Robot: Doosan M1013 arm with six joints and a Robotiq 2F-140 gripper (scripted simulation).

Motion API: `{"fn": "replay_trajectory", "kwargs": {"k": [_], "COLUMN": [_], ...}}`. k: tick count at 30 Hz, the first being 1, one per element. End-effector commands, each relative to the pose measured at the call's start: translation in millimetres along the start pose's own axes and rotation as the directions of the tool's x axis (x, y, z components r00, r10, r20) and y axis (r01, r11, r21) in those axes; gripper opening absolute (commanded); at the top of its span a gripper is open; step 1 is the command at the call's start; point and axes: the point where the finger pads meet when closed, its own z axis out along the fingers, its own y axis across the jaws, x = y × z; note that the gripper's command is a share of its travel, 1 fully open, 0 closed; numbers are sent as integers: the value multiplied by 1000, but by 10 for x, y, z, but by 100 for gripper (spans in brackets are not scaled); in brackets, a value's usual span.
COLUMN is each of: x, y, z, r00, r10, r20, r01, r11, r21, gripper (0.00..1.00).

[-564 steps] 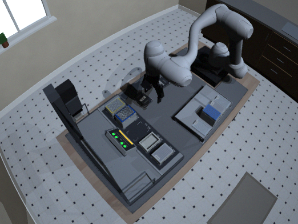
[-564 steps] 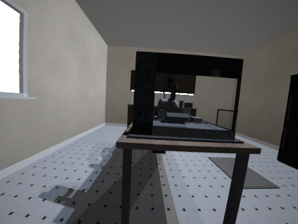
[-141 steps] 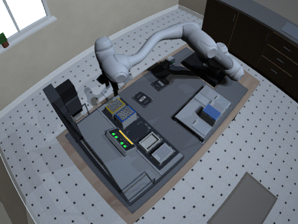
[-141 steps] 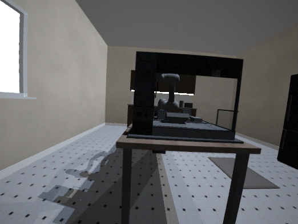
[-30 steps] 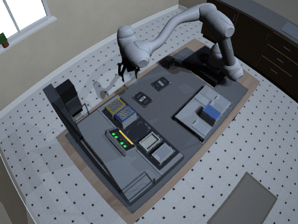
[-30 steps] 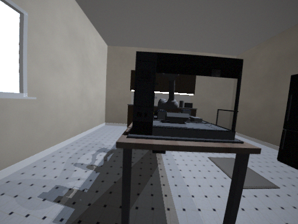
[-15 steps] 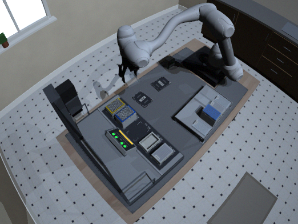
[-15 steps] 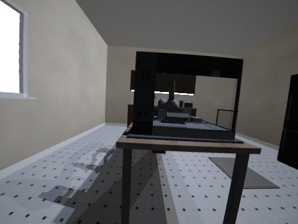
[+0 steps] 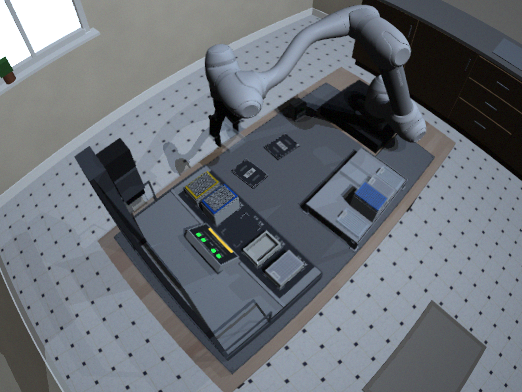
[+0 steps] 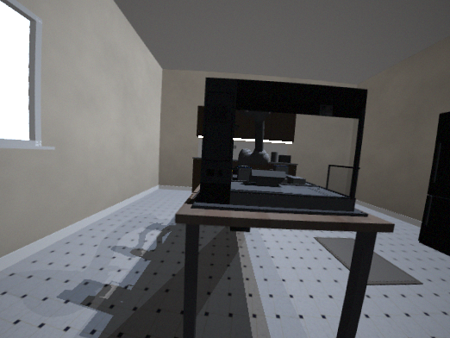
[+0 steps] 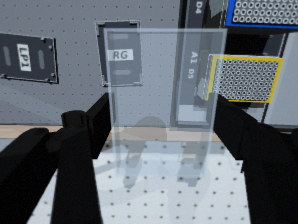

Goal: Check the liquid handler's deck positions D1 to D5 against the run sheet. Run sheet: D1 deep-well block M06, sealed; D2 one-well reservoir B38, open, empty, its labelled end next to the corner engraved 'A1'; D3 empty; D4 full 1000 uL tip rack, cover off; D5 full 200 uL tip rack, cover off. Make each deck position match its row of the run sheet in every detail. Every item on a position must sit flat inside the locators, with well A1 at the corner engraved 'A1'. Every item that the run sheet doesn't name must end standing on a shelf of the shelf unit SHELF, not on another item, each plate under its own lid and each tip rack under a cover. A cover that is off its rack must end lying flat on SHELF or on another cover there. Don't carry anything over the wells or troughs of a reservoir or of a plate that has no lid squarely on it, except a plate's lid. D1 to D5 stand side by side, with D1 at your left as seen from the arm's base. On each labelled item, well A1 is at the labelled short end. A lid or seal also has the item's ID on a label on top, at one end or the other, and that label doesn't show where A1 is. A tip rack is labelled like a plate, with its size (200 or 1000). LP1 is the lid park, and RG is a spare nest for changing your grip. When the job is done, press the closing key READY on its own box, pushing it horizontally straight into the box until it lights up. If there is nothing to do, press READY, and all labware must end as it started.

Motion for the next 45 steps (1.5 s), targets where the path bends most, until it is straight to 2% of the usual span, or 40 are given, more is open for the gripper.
{"fn": "replay_trajectory", "kwargs": {"k": [1, 9, 22, 24, 29, 34, 45], "x": [-12, -12, 661, 661, 900, 898, 1352], "y": [-1, -1, 5, 5, 7, 11, 9], "z": [-14, -14, -14, -14, -14, -5, -13], "r00": [1000, 1000, 1000, 1000, 1000, 1000, 1000], "r10": [-29, -29, -24, -24, -24, -24, -24], "r20": [1, 1, 3, 3, 2, 2, 1], "r01": [29, 29, 24, 24, 24, 24, 24], "r11": [1000, 1000, 1000, 1000, 1000, 1000, 1000], "r21": [-3, -3, -6, -6, -6, -4, -6], "gripper": [10, 10, 10, 10, 10, 10, 10]}}
